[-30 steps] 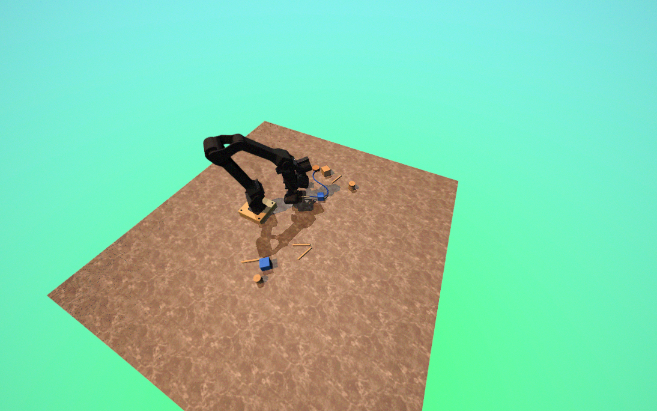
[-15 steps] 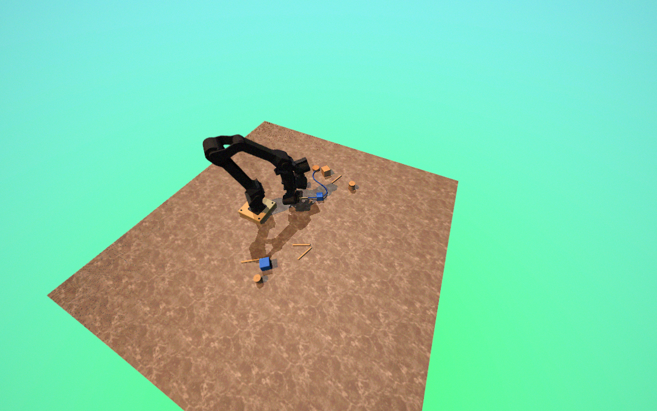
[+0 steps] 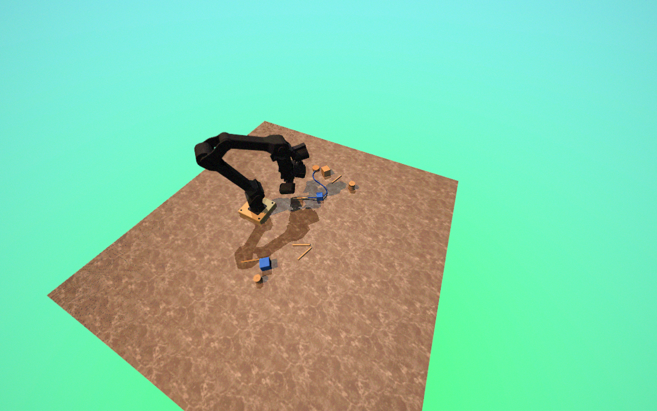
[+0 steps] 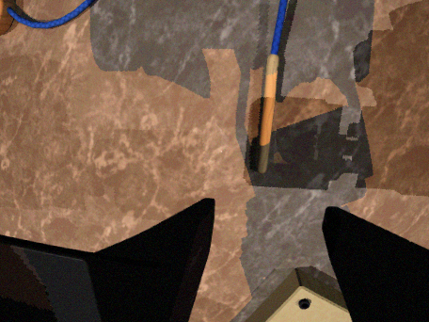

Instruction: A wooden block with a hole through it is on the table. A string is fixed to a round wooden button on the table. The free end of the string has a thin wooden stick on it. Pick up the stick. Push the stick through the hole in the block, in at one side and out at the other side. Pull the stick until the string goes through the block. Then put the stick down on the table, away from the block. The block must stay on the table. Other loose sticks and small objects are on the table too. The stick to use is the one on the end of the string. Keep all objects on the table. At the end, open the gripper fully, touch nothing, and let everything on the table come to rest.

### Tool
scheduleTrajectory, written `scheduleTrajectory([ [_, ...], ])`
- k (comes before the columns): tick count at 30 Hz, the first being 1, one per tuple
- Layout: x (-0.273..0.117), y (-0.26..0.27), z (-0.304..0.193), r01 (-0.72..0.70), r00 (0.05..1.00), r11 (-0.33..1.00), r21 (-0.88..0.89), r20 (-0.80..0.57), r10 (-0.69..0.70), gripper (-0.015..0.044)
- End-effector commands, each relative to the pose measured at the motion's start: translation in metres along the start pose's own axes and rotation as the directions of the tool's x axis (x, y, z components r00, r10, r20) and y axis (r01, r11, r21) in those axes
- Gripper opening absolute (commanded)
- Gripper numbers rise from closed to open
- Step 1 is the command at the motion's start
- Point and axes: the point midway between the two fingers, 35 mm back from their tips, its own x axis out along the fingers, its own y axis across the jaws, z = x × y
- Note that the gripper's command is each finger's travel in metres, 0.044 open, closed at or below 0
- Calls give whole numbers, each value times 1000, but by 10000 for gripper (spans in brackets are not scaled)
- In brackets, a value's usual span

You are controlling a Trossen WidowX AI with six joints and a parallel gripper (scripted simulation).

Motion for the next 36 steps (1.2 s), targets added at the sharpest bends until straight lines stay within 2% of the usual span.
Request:
scheduleTrajectory([
  [1,0,0,1,-2,1000,1000,0,4,2,289],
  [5,-2,0,1,-2,1000,1000,0,4,2,394],
  [7,-15,1,2,-1,1000,1000,0,3,1,440],
  [10,-30,0,2,-1,1000,1000,0,2,1,440],
  [36,-25,0,1,0,1000,1000,0,0,0,440],
])
